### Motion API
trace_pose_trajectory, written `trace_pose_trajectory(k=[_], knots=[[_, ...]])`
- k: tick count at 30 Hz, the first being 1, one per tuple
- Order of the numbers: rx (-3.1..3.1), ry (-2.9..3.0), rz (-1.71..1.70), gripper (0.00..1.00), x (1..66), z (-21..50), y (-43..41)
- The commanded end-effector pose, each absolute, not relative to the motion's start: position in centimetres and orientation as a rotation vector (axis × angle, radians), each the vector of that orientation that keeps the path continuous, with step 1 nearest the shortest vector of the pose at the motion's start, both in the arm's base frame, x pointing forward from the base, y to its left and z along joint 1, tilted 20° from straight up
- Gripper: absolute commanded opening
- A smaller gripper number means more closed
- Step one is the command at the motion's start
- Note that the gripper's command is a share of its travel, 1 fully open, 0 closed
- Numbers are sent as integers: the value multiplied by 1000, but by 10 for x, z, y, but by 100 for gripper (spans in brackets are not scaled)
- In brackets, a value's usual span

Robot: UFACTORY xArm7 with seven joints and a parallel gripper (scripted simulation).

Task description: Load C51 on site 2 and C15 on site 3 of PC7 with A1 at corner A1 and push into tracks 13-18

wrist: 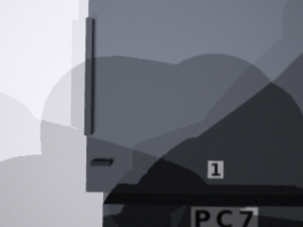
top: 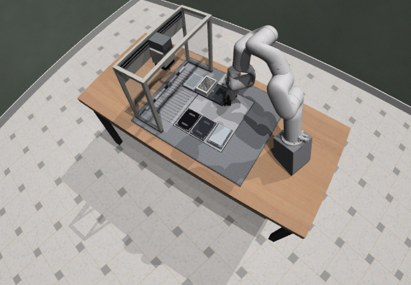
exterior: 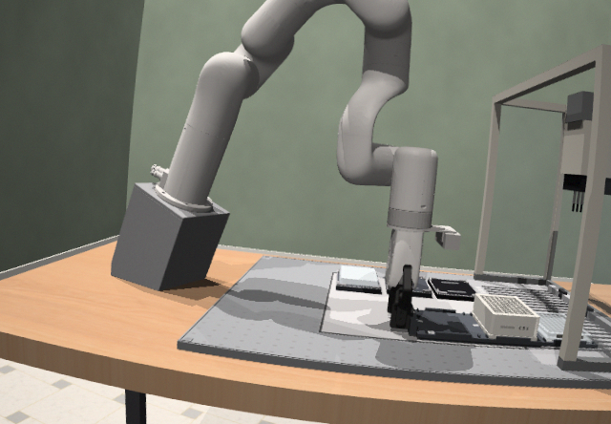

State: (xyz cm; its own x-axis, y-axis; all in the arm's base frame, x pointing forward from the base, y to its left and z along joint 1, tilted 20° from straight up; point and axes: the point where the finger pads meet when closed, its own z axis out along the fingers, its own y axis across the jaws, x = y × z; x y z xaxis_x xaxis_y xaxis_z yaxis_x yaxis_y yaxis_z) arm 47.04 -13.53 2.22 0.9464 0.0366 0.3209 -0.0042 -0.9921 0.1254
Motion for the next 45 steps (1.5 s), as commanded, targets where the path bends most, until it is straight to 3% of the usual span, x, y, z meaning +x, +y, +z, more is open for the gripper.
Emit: trace_pose_trajectory(k=[1,45], knots=[[2974,25,499,82,474,25,-135],[2974,25,500,82,512,38,-134]])
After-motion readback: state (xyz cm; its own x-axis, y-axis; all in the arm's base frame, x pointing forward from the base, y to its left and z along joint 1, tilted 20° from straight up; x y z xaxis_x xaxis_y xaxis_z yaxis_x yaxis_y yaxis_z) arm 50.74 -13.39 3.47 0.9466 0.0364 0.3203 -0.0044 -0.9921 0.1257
